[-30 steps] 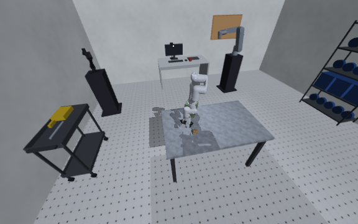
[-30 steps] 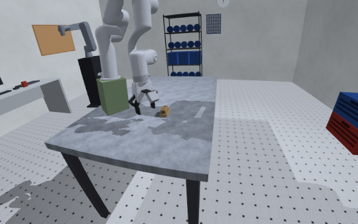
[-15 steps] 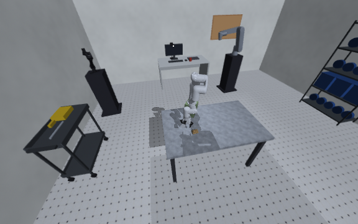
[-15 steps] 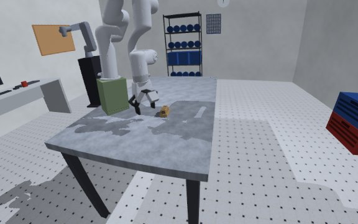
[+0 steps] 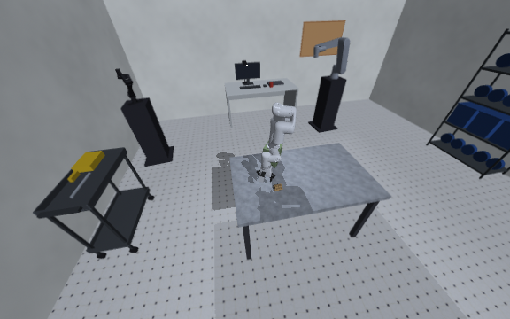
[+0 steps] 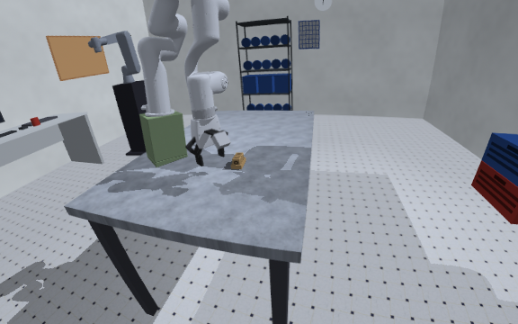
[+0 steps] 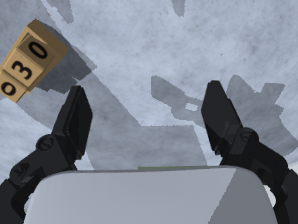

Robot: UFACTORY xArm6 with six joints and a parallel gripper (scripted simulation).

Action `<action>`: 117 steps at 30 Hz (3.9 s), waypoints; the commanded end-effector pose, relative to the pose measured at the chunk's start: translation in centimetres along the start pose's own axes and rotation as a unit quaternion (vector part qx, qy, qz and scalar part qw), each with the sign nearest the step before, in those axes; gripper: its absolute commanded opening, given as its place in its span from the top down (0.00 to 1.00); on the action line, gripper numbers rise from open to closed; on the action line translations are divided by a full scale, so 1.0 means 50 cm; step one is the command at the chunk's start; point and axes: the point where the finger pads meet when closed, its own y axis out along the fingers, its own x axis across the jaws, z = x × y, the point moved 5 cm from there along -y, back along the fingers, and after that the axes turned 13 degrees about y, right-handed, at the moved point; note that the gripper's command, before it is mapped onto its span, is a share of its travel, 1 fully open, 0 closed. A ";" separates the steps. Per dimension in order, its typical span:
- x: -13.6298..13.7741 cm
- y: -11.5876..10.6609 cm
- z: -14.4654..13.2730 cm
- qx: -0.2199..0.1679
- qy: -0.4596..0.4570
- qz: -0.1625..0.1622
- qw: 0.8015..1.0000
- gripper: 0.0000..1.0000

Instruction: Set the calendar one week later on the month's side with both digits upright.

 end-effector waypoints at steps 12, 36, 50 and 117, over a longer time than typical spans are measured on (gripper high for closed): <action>-0.001 -0.001 0.002 0.001 0.000 0.000 1.000 0.00; -0.001 -0.107 0.002 0.001 0.000 0.000 1.000 0.00; -0.001 -0.121 0.002 0.001 0.000 0.000 1.000 0.00; -0.050 -0.115 0.005 0.001 -0.603 -0.001 0.798 0.00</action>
